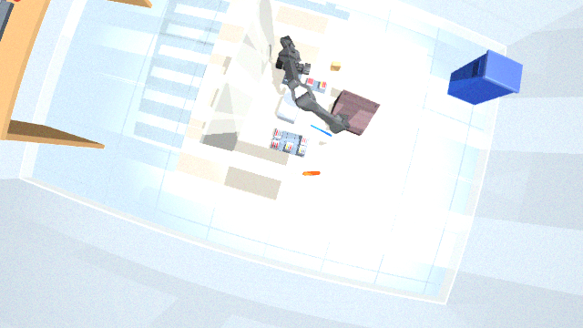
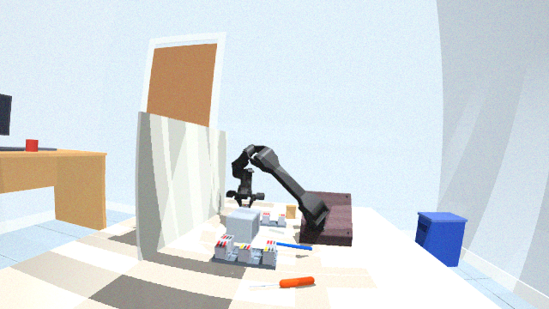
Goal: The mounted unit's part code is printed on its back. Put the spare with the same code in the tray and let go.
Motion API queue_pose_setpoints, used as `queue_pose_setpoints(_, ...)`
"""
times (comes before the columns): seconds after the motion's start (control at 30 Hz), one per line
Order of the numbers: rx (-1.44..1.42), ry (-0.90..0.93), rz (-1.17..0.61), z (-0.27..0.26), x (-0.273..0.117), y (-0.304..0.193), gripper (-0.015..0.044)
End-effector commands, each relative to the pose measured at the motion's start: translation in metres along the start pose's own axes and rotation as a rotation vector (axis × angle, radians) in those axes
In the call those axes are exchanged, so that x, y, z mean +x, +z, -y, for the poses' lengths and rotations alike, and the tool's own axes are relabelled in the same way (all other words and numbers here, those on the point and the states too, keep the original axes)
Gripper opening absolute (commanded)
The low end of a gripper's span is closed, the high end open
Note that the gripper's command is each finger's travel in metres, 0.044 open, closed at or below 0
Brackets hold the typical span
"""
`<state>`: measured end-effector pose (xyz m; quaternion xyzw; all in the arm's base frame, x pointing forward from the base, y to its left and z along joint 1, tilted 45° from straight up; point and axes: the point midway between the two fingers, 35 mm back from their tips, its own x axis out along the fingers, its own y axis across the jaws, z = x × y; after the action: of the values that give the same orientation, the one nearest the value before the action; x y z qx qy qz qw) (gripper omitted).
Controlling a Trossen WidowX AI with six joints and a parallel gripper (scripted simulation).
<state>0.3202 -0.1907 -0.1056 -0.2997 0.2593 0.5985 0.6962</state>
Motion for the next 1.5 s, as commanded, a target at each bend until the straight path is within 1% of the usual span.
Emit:
queue_pose_setpoints(0.0,0.004,-0.002,0.005,0.000,0.004,0.001,0.0000)
queue_pose_setpoints(0.87,0.003,-0.002,0.007,-0.002,0.024,0.003,0.0000)
queue_pose_setpoints(1.4,0.000,0.000,0.002,-0.002,0.021,0.002,0.0420)
queue_pose_setpoints(1.43,0.000,0.000,0.002,-0.002,0.019,0.002,0.0440)
queue_pose_setpoints(1.47,0.000,0.000,0.001,-0.001,0.011,0.001,0.0440)
